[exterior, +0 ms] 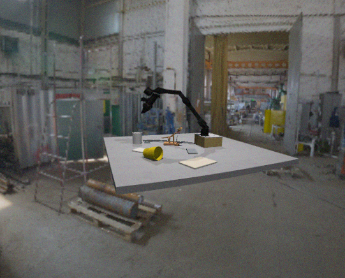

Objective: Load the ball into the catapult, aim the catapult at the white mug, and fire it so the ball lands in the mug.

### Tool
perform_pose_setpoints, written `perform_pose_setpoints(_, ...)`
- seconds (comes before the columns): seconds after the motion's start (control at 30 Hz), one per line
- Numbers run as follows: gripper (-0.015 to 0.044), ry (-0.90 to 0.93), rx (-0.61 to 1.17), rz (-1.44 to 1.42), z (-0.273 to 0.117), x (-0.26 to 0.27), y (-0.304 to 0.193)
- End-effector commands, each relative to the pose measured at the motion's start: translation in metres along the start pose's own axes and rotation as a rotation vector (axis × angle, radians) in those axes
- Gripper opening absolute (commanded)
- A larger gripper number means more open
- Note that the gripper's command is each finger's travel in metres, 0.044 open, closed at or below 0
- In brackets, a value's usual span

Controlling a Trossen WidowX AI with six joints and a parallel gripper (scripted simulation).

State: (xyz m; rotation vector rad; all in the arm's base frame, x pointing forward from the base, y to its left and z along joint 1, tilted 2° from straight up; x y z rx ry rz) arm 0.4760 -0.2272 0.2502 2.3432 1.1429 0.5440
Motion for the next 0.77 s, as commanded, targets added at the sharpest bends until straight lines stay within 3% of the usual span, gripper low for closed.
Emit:
perform_pose_setpoints(0.0, 0.0440, 0.006, -0.005, 0.007, -0.0001, 0.0008, 0.0013)
perform_pose_setpoints(0.73, 0.0440, 0.000, 0.000, 0.000, 0.0003, -0.0001, 0.0000)
Point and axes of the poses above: the point midway between the two fingers, 35 mm back from their tips, its own z axis out along the fingers, its own x axis across the jaws, y = z × x, the point moved 4 cm from there along -z, back along the fingers, and after that the axes turned 13 degrees about z, right-handed, at the moved point
